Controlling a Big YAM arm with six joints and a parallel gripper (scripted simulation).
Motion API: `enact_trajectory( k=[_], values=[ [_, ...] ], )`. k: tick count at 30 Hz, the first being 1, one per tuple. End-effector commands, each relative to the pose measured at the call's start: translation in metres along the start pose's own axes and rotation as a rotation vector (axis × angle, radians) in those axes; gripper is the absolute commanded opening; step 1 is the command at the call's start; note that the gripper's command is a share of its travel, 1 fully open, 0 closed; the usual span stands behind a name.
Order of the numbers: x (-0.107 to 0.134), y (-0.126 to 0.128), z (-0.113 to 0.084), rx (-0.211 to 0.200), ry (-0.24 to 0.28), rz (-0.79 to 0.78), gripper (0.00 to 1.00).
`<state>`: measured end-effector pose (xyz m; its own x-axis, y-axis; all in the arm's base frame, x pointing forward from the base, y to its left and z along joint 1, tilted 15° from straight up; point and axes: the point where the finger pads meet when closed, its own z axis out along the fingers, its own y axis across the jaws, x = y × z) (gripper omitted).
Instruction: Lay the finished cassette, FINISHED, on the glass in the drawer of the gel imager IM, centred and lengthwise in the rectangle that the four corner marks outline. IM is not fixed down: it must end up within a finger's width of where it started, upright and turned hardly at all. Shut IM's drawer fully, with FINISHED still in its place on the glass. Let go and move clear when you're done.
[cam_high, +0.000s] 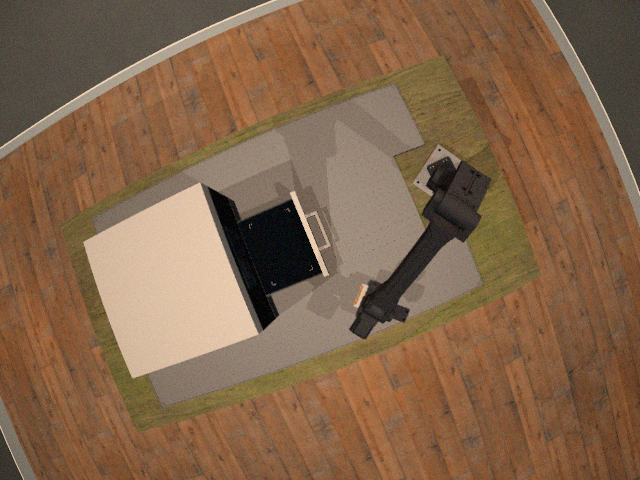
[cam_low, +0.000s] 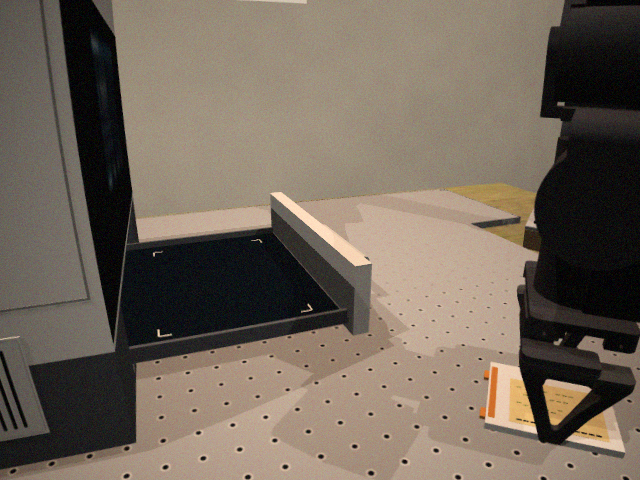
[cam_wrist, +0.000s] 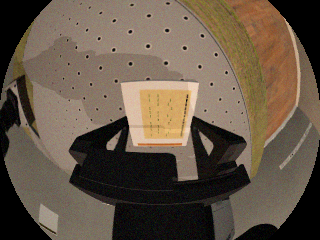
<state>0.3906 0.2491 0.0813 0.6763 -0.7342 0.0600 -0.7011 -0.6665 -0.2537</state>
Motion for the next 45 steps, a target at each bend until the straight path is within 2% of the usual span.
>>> enact_trajectory(
  k=[1,9,11,15,17,22,24,28,31,33,39,40,41,44,45],
  values=[
    [0.002,0.003,0.006,-0.002,-0.002,-0.004,0.78],
    [0.002,0.003,0.006,-0.002,-0.002,-0.004,0.78],
    [0.002,0.003,-0.01,0.006,0.0,-0.004,0.78],
    [0.002,0.002,-0.015,0.008,0.0,-0.004,0.78],
    [0.003,-0.004,-0.022,0.022,0.003,-0.004,0.78],
    [0.004,-0.013,-0.025,0.026,0.003,-0.004,0.78],
    [0.006,-0.02,-0.039,0.054,0.009,-0.003,0.78],
    [0.005,-0.02,-0.044,0.054,0.008,-0.003,0.78],
    [0.004,-0.017,-0.039,0.033,0.004,-0.004,0.78],
    [0.005,-0.02,-0.051,0.055,0.008,-0.003,0.78],
    [0.004,-0.02,-0.055,0.051,0.007,-0.003,0.78],
    [0.004,-0.016,-0.042,0.018,0.001,-0.004,0.78],
    [0.003,-0.016,-0.043,0.018,0.001,-0.004,0.78],
    [0.004,-0.02,-0.064,0.056,0.008,-0.003,0.78],
    [0.004,-0.02,-0.065,0.056,0.008,-0.003,0.78]
  ],
)
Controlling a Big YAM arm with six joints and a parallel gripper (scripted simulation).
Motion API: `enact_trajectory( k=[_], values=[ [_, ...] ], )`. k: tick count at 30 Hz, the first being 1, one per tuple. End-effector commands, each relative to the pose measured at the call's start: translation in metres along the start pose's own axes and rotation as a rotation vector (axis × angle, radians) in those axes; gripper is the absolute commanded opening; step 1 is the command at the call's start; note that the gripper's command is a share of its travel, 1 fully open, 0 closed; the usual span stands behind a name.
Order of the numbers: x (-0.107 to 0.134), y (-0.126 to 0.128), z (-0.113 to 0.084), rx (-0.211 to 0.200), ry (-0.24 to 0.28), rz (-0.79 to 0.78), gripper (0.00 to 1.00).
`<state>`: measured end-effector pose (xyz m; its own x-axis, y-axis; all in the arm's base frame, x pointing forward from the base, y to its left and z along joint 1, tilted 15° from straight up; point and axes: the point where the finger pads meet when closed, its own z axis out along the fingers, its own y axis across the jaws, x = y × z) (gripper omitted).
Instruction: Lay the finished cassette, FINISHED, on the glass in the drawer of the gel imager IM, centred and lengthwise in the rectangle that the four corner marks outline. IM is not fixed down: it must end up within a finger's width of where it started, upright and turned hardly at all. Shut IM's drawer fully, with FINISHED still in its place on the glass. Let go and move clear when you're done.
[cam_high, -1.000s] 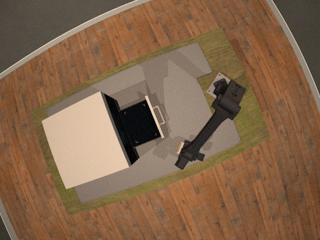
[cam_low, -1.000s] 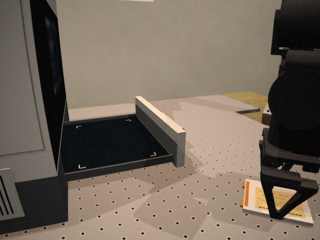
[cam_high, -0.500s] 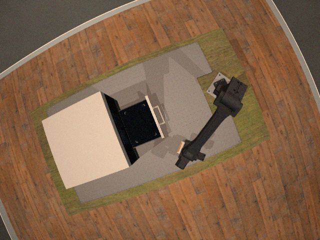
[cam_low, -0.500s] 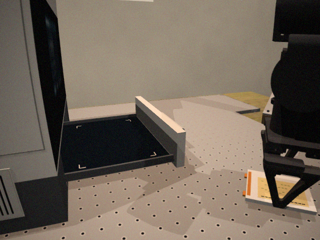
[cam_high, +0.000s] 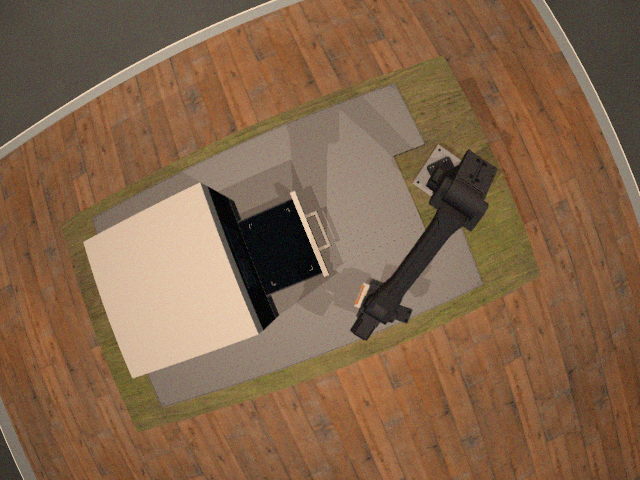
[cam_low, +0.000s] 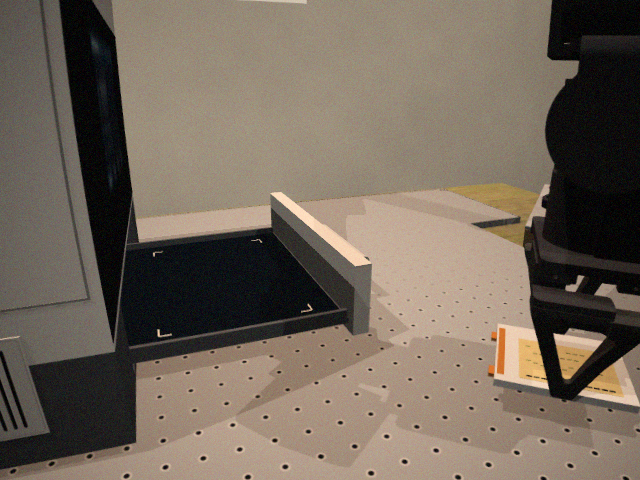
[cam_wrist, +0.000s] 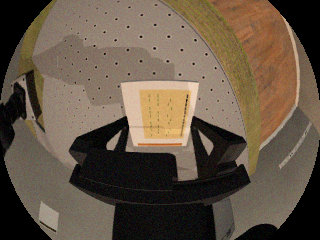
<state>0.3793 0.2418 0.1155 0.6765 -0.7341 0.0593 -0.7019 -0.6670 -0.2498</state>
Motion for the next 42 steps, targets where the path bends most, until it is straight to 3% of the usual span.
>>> enact_trajectory(
  k=[1,5,8,11,12,16,21,24,29,35,38,42],
  values=[
    [0.004,-0.024,-0.03,0.06,0.009,-0.003,0.78],
    [0.003,-0.022,-0.026,0.039,0.005,-0.004,0.78],
    [0.004,-0.024,-0.04,0.061,0.009,-0.003,0.78],
    [0.004,-0.024,-0.042,0.061,0.009,-0.003,0.78],
    [0.003,-0.02,-0.027,0.024,0.002,-0.004,0.78],
    [0.003,-0.024,-0.049,0.062,0.009,-0.003,0.78],
    [0.003,-0.022,-0.047,0.042,0.005,-0.004,0.78],
    [0.003,-0.024,-0.06,0.062,0.008,-0.003,0.78],
    [0.002,-0.013,-0.043,0.03,0.004,-0.001,0.78],
    [0.002,-0.013,-0.043,0.03,0.004,-0.001,0.78],
    [0.002,-0.023,-0.064,0.061,0.008,-0.003,0.78],
    [0.002,-0.023,-0.068,0.058,0.007,-0.003,0.78]
  ],
)
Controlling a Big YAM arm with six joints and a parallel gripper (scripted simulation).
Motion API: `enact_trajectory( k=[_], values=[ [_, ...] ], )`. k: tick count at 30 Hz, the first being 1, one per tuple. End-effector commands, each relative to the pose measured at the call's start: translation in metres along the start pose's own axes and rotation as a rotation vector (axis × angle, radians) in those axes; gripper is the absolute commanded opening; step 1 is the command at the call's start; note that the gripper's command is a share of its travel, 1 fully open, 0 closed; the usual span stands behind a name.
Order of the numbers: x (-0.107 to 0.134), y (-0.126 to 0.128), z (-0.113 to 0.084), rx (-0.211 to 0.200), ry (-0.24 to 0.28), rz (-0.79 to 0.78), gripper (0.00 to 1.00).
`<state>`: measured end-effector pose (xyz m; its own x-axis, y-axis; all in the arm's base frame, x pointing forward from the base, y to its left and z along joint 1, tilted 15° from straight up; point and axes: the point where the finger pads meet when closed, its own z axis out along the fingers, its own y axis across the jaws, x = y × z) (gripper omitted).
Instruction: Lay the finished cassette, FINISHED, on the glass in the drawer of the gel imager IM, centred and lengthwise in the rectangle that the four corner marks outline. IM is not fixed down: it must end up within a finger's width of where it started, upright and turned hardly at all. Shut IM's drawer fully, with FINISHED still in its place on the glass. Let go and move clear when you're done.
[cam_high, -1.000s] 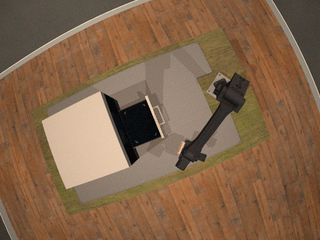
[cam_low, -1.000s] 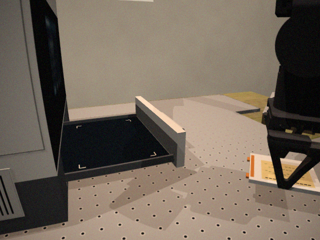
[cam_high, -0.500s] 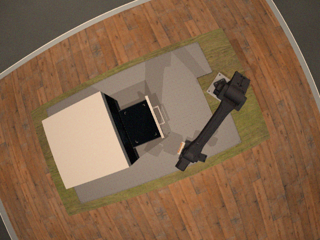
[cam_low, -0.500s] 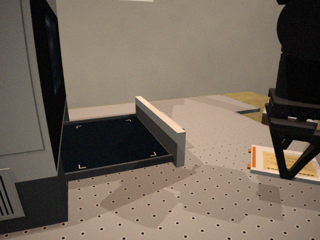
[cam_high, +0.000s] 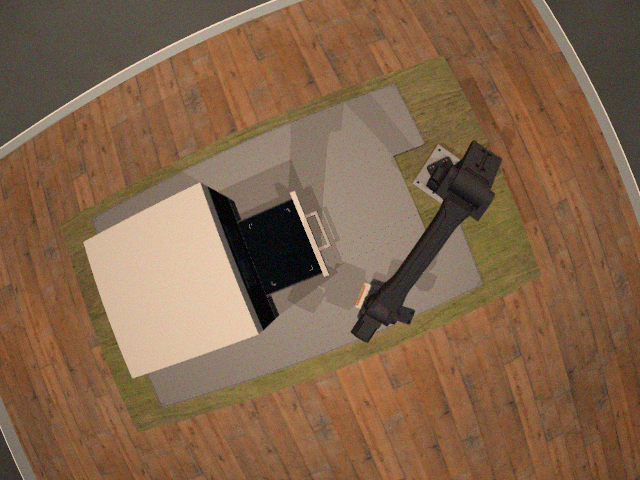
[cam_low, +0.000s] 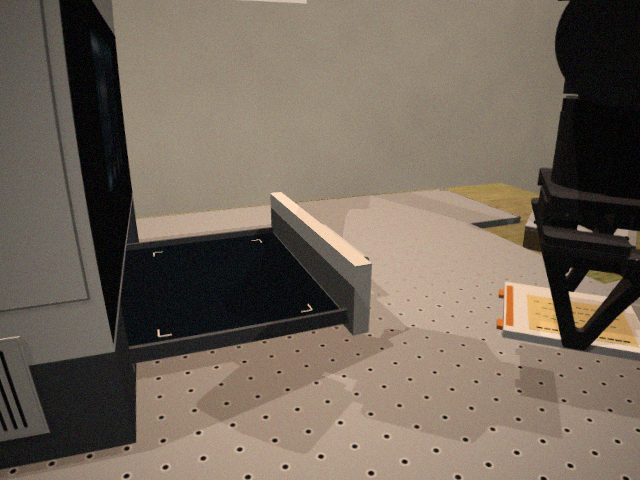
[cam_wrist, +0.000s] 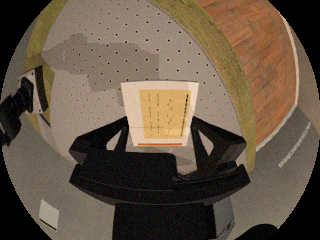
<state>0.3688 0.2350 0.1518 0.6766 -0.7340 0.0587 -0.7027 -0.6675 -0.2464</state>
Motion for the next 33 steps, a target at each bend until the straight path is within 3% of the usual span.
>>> enact_trajectory(
  k=[1,4,7,12,16,20,21,25,29,33],
  values=[
    [0.002,-0.025,-0.026,0.05,0.006,-0.004,0.78],
    [0.001,-0.024,-0.021,0.036,0.003,-0.004,0.78],
    [0.002,-0.026,-0.039,0.067,0.009,-0.003,0.78],
    [0.001,-0.025,-0.037,0.047,0.005,-0.004,0.78],
    [0.001,-0.025,-0.051,0.068,0.008,-0.003,0.78],
    [0.001,-0.025,-0.048,0.054,0.006,-0.003,0.78],
    [0.001,-0.024,-0.039,0.032,0.002,-0.003,0.78],
    [0.001,-0.025,-0.061,0.069,0.009,-0.002,0.78],
    [0.001,-0.024,-0.058,0.049,0.005,-0.002,0.78],
    [0.001,-0.024,-0.072,0.069,0.009,-0.001,0.78]
  ],
)
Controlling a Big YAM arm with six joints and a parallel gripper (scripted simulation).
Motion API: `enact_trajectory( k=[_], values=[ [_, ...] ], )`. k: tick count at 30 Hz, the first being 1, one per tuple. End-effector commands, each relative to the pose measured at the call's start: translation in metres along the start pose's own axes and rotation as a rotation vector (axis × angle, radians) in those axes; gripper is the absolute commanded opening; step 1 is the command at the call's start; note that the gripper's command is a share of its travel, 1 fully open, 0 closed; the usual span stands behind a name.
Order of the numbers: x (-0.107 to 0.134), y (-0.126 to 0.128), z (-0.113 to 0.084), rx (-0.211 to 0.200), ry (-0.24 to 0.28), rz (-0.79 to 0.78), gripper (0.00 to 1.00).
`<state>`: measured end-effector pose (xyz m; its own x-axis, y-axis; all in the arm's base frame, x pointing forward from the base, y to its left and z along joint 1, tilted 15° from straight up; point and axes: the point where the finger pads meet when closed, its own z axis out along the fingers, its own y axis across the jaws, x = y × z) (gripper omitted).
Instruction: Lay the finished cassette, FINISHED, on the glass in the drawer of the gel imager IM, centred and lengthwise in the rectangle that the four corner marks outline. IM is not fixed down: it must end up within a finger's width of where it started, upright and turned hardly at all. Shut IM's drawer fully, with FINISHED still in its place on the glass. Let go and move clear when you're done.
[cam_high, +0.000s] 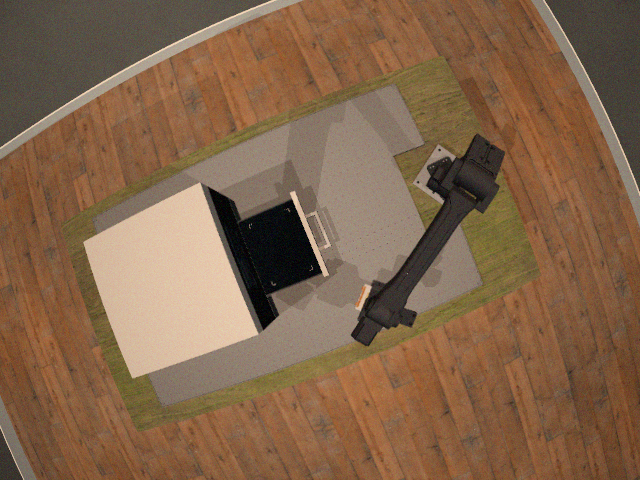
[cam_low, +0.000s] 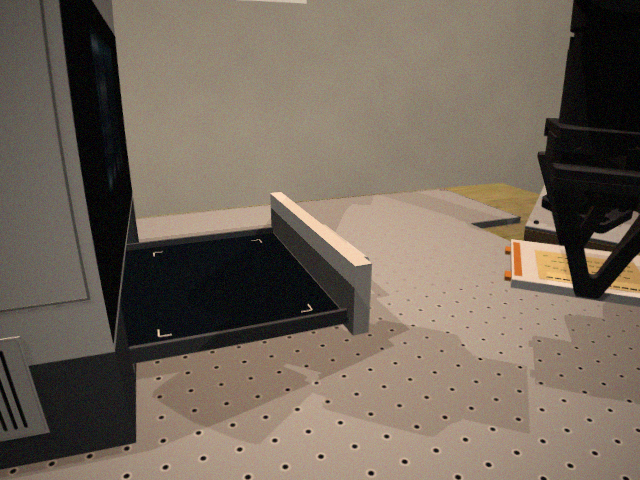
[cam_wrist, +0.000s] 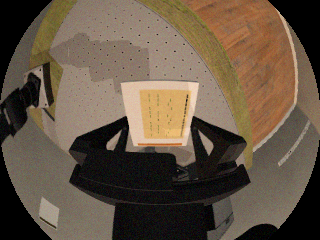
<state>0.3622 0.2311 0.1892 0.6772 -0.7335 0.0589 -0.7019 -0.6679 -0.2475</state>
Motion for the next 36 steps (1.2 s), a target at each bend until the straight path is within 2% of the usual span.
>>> enact_trajectory(
  k=[1,4,5,9,36],
  values=[
    [0.0,-0.022,-0.035,0.068,0.009,0.0,0.78],
    [0.0,-0.022,-0.033,0.059,0.007,0.0,0.78],
    [0.0,-0.022,-0.022,0.032,0.002,0.0,0.78],
    [0.0,-0.022,-0.04,0.06,0.007,0.001,0.78],
    [0.0,-0.022,-0.036,0.051,0.006,0.001,0.78]
  ],
)
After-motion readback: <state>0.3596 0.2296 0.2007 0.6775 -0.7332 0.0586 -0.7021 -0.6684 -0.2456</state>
